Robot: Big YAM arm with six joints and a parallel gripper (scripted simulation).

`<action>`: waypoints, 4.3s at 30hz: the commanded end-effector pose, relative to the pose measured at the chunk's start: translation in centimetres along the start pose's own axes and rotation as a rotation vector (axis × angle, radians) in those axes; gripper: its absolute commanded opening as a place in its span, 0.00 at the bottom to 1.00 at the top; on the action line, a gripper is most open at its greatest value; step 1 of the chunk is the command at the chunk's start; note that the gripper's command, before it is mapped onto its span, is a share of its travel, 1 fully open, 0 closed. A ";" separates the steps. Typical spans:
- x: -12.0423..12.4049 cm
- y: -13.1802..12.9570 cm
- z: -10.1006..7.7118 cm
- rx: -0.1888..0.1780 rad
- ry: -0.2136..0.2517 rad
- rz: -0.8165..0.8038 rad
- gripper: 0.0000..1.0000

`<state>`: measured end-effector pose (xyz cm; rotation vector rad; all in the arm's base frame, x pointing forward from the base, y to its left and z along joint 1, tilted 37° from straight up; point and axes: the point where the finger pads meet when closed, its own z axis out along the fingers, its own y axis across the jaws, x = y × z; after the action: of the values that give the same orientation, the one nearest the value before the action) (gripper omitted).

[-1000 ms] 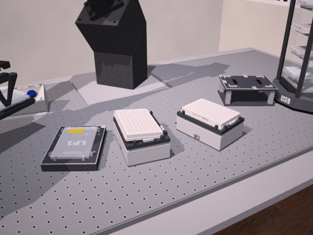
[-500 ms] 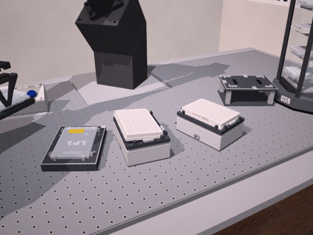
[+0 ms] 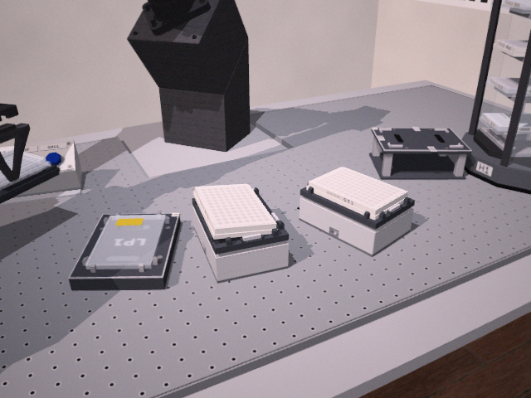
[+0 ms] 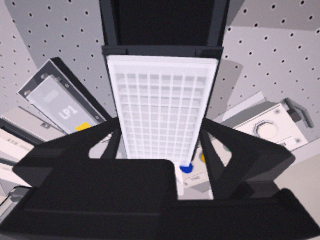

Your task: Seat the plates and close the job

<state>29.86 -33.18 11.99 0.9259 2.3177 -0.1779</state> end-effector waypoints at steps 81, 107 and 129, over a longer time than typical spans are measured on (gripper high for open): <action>-0.7 0.0 -3.2 0.005 -0.023 -0.007 1.00; -2.1 0.1 -7.5 0.010 -0.049 -0.010 1.00; -2.2 0.6 -13.2 0.011 -0.055 -0.013 1.00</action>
<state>24.94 -28.93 20.50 0.9248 2.3120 -0.1818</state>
